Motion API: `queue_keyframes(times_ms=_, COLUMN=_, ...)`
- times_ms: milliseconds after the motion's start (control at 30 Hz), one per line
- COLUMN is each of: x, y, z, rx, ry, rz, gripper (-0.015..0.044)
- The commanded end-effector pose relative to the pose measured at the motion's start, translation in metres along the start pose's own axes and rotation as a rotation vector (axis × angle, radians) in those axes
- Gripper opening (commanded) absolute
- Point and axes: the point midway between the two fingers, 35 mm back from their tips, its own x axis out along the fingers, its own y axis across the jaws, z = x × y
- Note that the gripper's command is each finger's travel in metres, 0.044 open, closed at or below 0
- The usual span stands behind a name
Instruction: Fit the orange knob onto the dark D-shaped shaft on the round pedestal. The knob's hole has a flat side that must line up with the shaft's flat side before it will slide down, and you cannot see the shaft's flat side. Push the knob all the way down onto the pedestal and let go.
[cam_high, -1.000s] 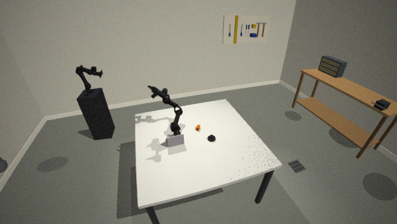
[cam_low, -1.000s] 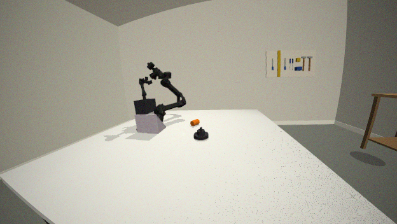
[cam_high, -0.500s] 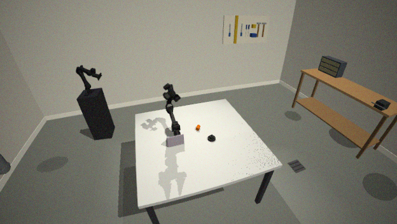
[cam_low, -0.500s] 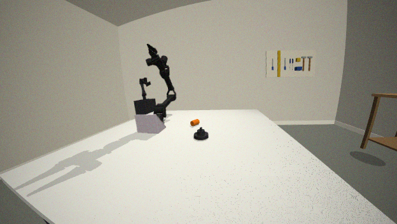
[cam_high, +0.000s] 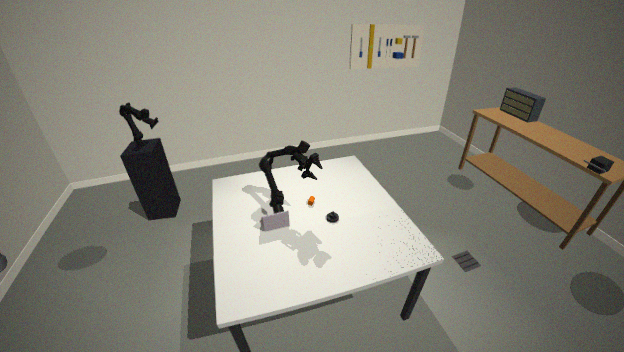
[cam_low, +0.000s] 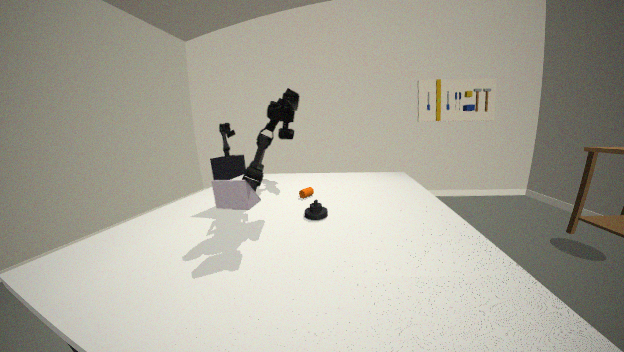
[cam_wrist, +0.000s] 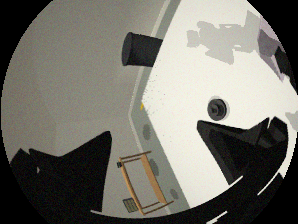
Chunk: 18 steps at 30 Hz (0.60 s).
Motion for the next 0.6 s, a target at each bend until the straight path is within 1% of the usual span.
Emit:
queue_keyframes(times_ms=0, x=0.016, y=-0.059, z=-0.044, rx=-0.156, ry=0.071, rz=-0.255, gripper=0.044)
queue_keyframes(times_ms=67, x=0.02, y=-0.096, z=-0.064, rx=-0.228, ry=0.095, rz=-0.41, gripper=0.044)
queue_keyframes(times_ms=167, x=0.016, y=-0.151, z=-0.086, rx=-0.318, ry=0.105, rz=-0.64, gripper=0.044)
queue_keyframes(times_ms=367, x=-0.014, y=-0.242, z=-0.113, rx=-0.473, ry=0.054, rz=-1.046, gripper=0.044)
queue_keyframes(times_ms=433, x=-0.019, y=-0.251, z=-0.115, rx=-0.483, ry=0.043, rz=-1.087, gripper=0.044)
queue_keyframes(times_ms=567, x=-0.016, y=-0.249, z=-0.117, rx=-0.483, ry=0.043, rz=-1.087, gripper=0.044)
